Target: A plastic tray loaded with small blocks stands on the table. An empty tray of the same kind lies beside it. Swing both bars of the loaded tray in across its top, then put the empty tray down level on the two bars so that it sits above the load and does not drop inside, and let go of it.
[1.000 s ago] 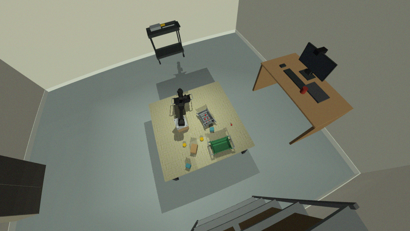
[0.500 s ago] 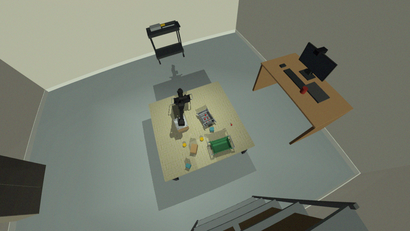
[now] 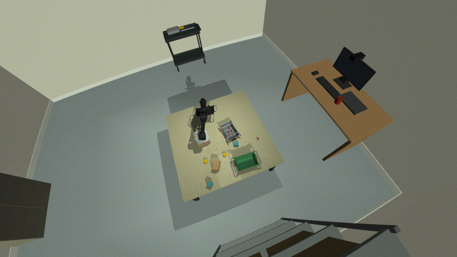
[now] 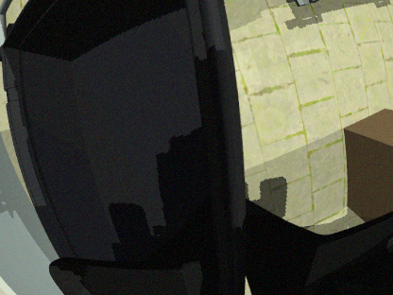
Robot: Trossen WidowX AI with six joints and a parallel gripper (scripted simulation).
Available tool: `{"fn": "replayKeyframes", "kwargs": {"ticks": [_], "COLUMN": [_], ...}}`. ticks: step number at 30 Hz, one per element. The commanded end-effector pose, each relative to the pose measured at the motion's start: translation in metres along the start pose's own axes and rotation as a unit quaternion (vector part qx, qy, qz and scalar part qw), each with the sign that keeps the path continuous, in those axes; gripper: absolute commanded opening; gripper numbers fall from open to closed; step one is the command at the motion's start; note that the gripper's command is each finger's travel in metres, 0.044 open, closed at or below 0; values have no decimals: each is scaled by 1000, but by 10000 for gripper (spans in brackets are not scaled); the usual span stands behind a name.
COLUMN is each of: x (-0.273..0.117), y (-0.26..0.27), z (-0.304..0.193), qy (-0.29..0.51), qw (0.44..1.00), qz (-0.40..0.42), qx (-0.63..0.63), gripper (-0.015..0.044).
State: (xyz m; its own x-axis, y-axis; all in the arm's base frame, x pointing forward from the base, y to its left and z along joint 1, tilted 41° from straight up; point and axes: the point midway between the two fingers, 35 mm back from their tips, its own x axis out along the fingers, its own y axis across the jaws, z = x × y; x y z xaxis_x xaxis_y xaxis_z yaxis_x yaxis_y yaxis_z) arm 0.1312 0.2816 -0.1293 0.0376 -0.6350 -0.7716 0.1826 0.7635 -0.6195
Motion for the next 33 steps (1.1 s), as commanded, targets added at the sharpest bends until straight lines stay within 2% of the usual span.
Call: {"fn": "replayKeyframes", "kwargs": {"ticks": [1, 33], "x": [-17, -29], "y": [-4, -92], "z": [19, 153], "qy": [-2, 4], "qw": [999, 956], "qz": [23, 38], "qx": [34, 292], "gripper": [0, 0]}}
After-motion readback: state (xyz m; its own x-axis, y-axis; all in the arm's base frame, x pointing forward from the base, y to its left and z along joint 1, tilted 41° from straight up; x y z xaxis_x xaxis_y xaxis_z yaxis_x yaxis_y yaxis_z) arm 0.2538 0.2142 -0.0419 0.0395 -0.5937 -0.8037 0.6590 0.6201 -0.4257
